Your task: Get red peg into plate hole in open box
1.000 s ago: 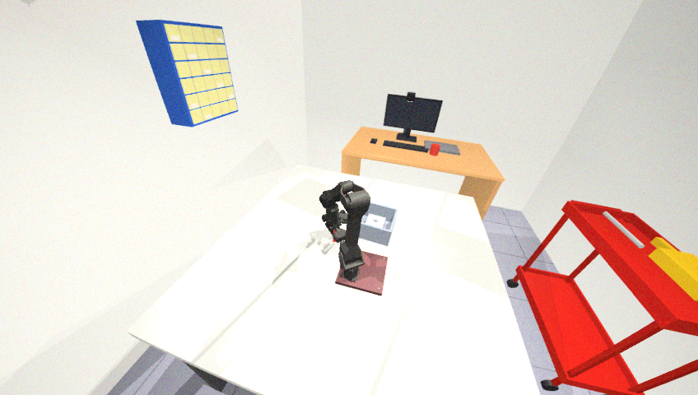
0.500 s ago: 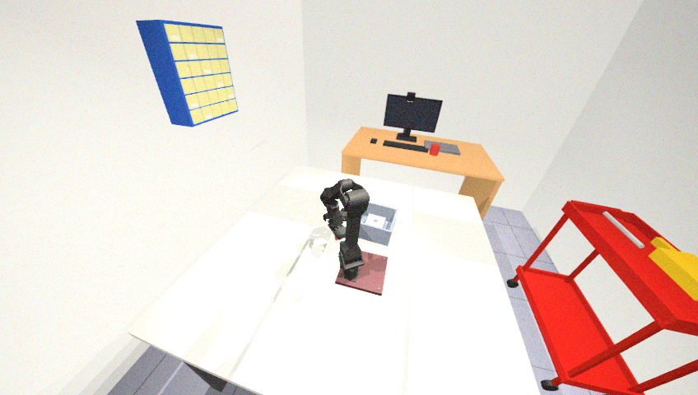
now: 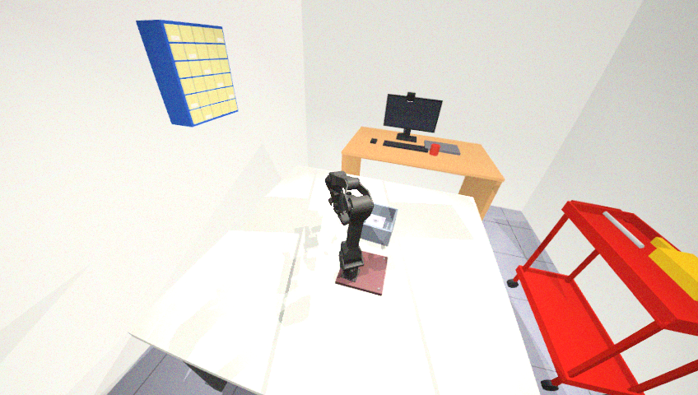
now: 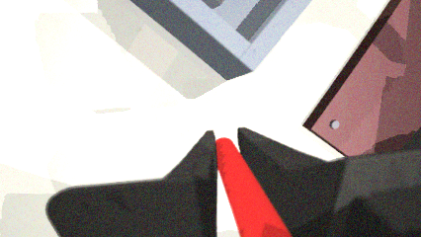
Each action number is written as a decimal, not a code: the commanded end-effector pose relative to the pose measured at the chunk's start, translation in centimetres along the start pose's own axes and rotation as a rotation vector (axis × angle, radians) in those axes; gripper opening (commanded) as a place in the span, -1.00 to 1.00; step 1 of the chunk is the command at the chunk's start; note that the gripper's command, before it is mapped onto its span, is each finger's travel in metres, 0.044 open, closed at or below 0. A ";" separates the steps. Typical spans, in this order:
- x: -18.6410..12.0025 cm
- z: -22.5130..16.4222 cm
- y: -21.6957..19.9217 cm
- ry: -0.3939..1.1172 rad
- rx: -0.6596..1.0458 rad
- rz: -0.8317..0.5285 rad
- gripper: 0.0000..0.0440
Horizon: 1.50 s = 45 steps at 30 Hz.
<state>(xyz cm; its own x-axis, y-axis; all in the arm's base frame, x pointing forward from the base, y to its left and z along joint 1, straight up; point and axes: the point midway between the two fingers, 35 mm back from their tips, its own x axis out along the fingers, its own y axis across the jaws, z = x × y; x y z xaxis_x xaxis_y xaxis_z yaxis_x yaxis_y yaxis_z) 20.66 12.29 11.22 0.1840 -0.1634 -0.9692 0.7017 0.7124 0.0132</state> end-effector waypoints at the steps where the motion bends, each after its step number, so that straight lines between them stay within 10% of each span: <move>1: -1.1 1.5 0.0 -0.029 0.038 0.010 -1.00; 45: 5.9 16.8 -1.8 -0.062 0.097 -0.012 -1.00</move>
<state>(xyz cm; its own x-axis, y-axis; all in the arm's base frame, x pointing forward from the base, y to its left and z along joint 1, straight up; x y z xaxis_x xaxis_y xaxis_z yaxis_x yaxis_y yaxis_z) 32.04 -1.23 10.70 0.2330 -0.2316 -0.9445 0.7842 0.6191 0.0417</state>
